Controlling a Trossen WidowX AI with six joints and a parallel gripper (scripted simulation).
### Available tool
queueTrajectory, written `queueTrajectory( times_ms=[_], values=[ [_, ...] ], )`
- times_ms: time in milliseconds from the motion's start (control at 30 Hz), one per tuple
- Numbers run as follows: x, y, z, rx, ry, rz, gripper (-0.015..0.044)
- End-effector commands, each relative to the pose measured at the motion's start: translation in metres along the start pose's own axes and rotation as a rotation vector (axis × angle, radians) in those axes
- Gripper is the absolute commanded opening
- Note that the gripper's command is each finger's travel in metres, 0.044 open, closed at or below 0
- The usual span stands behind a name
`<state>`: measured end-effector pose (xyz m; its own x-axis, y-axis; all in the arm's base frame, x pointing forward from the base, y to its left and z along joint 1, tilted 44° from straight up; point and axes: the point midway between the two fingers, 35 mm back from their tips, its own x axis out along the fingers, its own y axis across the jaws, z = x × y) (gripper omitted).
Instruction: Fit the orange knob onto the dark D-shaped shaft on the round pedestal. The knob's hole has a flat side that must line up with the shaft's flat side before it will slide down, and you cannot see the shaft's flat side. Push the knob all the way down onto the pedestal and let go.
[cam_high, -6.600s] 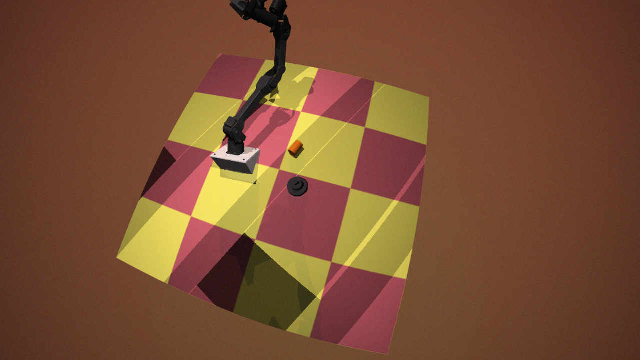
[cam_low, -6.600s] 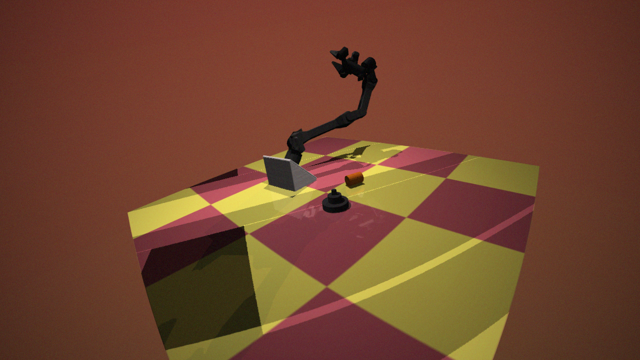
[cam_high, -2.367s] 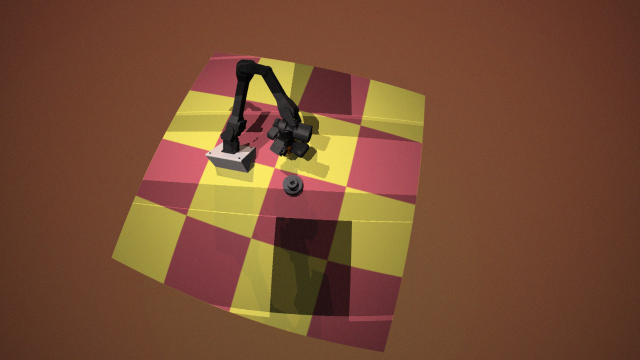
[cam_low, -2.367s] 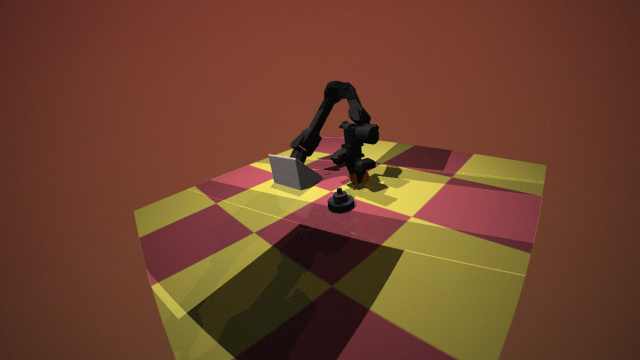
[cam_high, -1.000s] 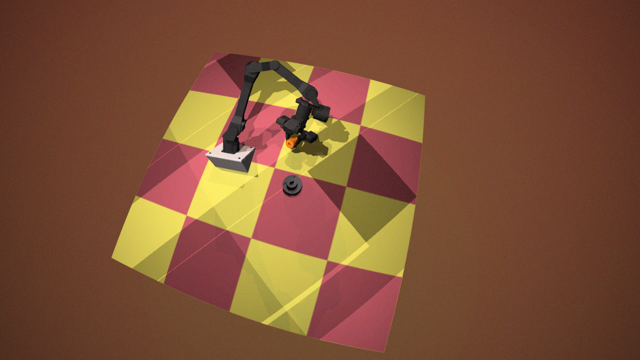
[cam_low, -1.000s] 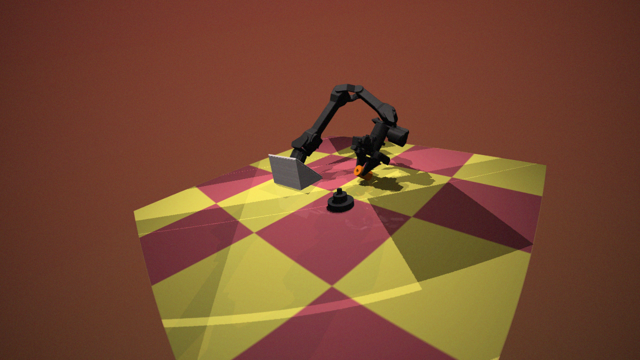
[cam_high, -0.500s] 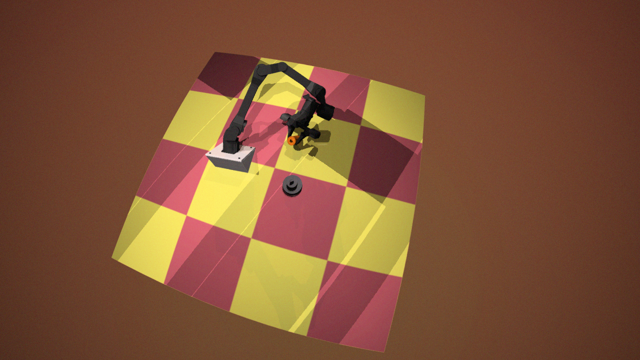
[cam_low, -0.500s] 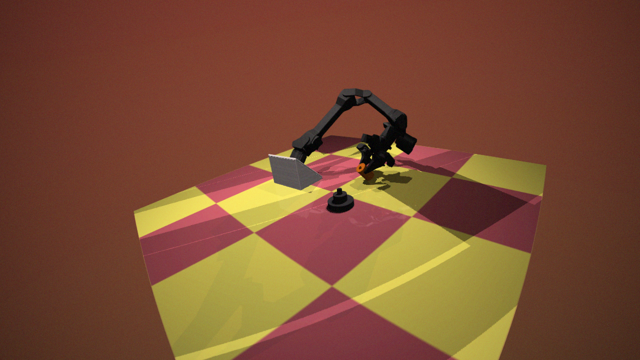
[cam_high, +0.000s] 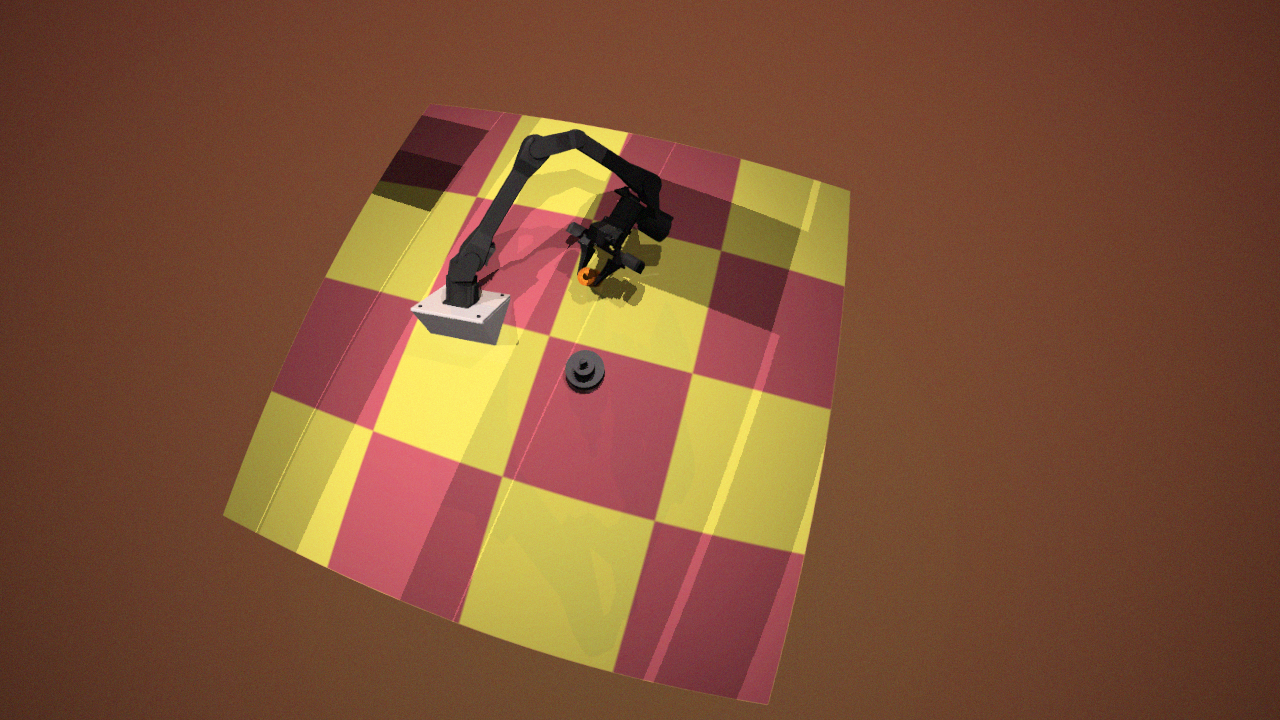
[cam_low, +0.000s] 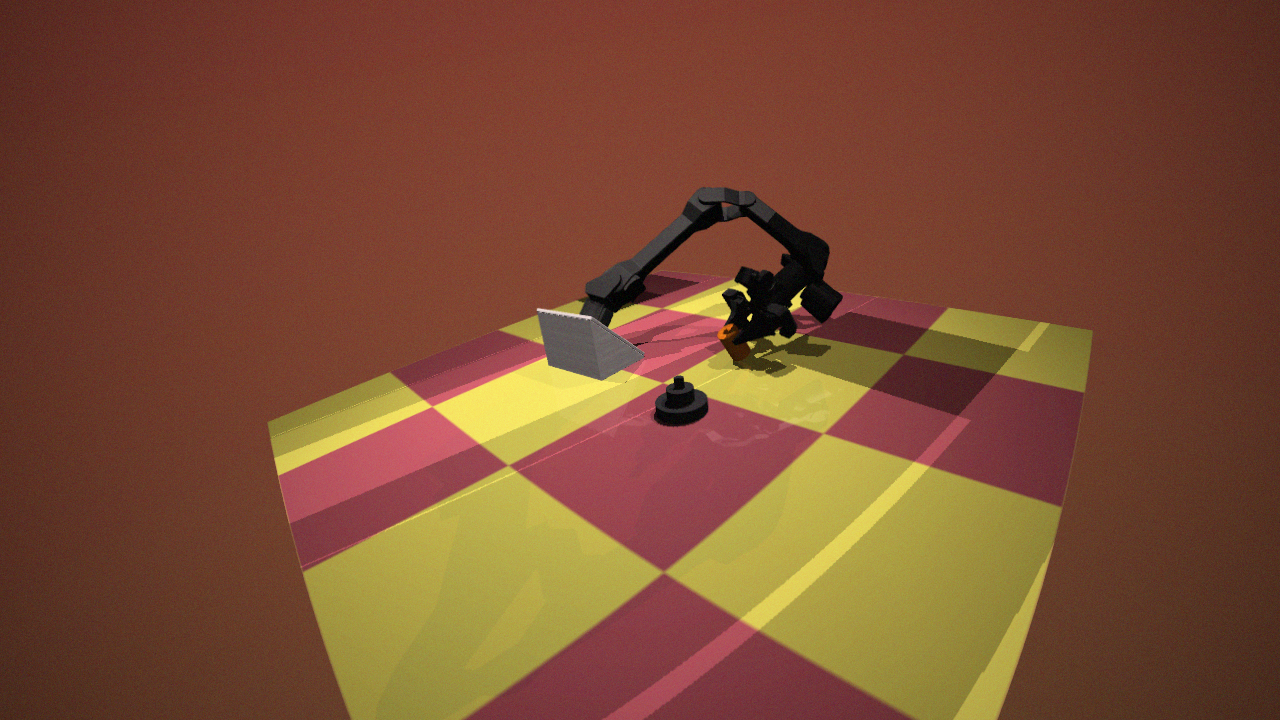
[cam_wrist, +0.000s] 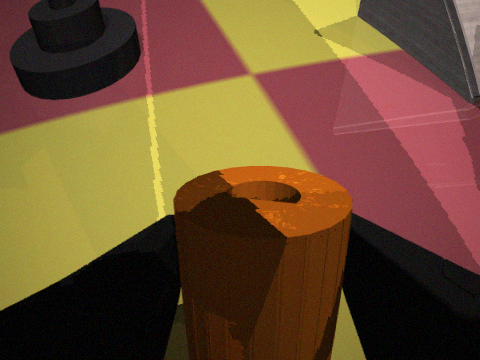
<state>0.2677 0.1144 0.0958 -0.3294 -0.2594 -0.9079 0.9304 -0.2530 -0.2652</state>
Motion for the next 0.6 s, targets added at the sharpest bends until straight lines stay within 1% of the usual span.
queueTrajectory(
  times_ms=[0, 133, 300, 400, 567],
  values=[
    [-0.004, 0.0006, -0.0009, 0.004, -0.001, 0.011, 0.0179],
    [-0.0048, -0.0017, -0.0037, 0.014, -0.072, 0.074, 0.0179],
    [-0.0061, -0.0021, -0.0046, 0.015, -0.079, 0.087, 0.0179],
    [-0.0046, -0.0024, -0.0045, 0.006, -0.072, 0.074, 0.0258],
    [-0.0046, -0.0024, -0.0045, 0.006, -0.072, 0.074, 0.026]
  ],
)
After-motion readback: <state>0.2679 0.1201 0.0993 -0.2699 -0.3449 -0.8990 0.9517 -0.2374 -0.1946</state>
